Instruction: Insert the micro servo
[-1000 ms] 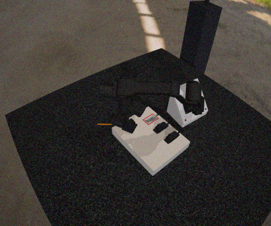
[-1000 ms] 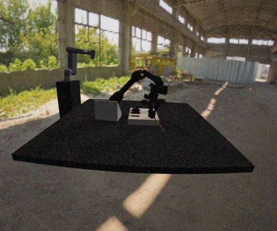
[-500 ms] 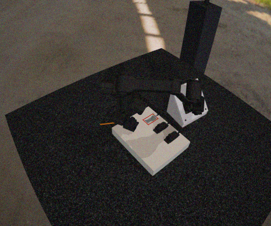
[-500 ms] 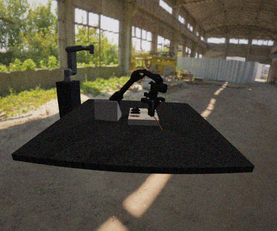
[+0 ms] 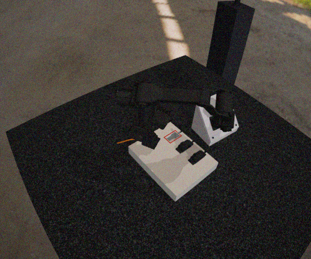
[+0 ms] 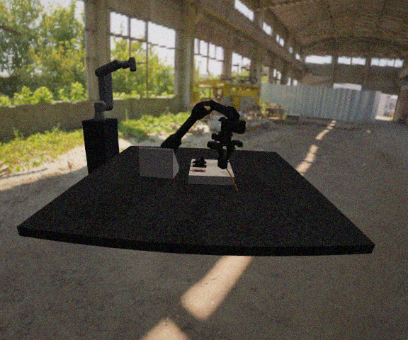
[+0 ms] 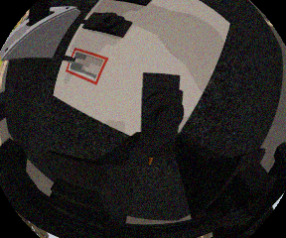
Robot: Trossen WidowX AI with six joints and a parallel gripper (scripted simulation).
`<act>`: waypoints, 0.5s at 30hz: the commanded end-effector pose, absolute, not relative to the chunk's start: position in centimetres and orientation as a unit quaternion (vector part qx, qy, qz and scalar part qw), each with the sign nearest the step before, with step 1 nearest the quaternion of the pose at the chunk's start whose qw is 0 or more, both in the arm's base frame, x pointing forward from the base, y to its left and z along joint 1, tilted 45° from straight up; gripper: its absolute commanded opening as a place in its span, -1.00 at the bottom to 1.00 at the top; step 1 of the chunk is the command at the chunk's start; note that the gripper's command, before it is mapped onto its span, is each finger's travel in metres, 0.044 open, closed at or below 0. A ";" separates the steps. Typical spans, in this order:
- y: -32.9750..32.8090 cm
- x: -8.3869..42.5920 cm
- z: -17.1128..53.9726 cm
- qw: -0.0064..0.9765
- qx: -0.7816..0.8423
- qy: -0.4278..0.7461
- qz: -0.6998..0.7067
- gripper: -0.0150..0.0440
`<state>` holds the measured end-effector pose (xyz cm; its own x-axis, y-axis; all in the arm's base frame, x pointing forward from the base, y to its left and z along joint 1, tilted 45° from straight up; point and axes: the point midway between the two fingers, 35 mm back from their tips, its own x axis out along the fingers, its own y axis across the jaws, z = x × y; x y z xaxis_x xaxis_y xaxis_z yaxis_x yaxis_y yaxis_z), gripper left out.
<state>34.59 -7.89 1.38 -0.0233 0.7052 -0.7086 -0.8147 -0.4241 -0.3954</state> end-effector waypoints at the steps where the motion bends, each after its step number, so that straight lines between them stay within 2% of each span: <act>1: -8.2 34.0 1.4 0.532 -0.454 0.062 0.712 -0.49; 15: -8.4 30.9 1.3 0.532 -0.453 0.063 0.713 -0.49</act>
